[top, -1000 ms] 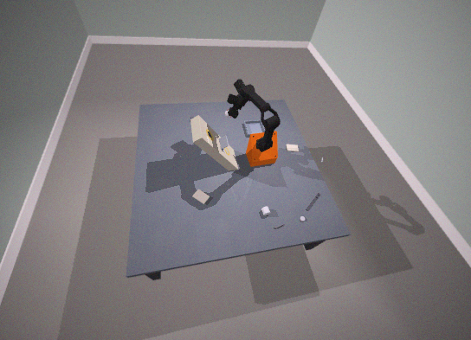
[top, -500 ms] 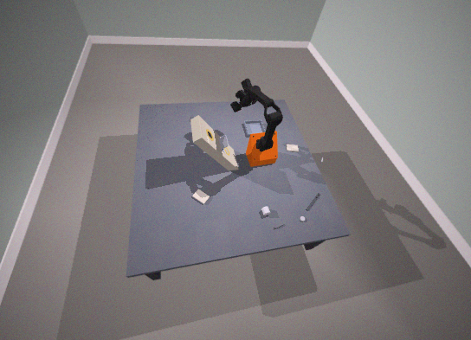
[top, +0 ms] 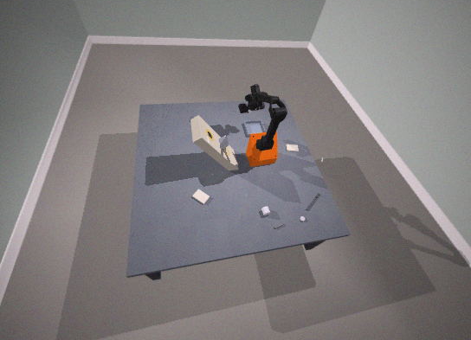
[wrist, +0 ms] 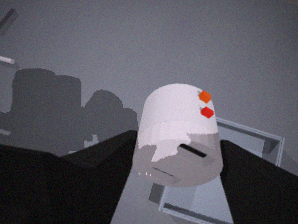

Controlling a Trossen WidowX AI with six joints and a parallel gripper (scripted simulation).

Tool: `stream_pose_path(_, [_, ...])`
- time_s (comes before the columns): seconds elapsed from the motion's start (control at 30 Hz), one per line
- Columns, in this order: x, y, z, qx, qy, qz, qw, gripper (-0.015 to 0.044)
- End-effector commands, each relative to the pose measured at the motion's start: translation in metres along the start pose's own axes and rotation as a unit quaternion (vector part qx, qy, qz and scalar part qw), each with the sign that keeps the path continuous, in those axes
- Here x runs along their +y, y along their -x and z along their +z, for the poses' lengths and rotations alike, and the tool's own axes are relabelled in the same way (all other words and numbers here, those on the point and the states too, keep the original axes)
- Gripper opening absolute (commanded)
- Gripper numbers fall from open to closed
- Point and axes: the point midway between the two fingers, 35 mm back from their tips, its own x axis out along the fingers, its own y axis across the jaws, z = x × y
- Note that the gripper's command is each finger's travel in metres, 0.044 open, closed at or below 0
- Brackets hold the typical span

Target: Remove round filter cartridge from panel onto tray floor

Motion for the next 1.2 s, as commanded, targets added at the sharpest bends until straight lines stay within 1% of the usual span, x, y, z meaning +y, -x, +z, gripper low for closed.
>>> stream_pose_path(0.0, [-0.022,-0.015,-0.012,0.0,-0.036,-0.023,0.999,0.0])
stream_pose_path(0.4, [-0.081,-0.059,-0.067,0.011,-0.154,-0.093,0.984,0.0])
stream_pose_path(0.53, [-0.082,-0.062,-0.069,0.011,-0.156,-0.094,0.983,0.0])
stream_pose_path(1.03, [-0.083,-0.115,-0.102,0.012,-0.156,-0.095,0.983,0.0])
stream_pose_path(1.17, [-0.082,-0.123,-0.108,0.012,-0.156,-0.095,0.983,0.0])
